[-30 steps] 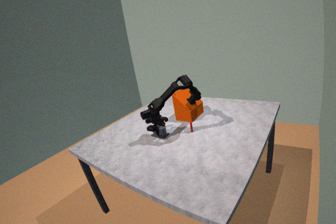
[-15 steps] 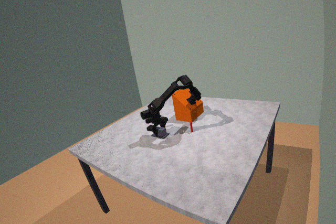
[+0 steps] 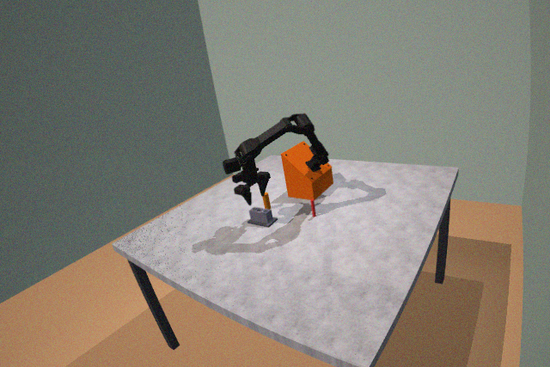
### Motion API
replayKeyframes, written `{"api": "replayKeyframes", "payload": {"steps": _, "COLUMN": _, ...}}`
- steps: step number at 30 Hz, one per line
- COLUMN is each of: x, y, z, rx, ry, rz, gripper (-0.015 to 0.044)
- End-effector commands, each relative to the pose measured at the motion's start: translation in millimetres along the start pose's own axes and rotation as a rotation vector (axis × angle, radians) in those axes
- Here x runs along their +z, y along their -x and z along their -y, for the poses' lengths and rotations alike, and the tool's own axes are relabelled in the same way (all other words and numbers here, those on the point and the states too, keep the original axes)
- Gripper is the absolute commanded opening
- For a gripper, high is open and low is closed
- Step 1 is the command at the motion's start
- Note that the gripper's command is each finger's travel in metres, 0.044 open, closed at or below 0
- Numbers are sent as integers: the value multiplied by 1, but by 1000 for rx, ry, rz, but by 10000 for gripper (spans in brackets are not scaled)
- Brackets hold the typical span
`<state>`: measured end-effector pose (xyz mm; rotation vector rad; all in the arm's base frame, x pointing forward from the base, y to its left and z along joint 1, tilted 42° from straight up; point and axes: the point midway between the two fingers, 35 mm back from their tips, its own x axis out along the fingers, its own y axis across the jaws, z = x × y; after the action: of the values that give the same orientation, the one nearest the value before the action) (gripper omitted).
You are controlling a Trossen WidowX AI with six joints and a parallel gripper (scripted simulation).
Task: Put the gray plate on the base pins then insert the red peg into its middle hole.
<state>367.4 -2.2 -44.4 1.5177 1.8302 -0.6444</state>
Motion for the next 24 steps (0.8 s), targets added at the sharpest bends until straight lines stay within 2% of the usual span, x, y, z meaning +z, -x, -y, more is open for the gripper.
{"api": "replayKeyframes", "payload": {"steps": 1, "x": 0, "y": 37, "z": 2, "rx": 10, "ry": 12, "rz": 8, "gripper": 440}}
{"api": "replayKeyframes", "payload": {"steps": 7, "x": -10, "y": 38, "z": 2, "rx": 10, "ry": 30, "rz": 11, "gripper": 440}}
{"api": "replayKeyframes", "payload": {"steps": 15, "x": -117, "y": 46, "z": 31, "rx": 14, "ry": 247, "rz": 39, "gripper": 440}}
{"api": "replayKeyframes", "payload": {"steps": 24, "x": -210, "y": 34, "z": 101, "rx": 5, "ry": 459, "rz": -1, "gripper": 440}}
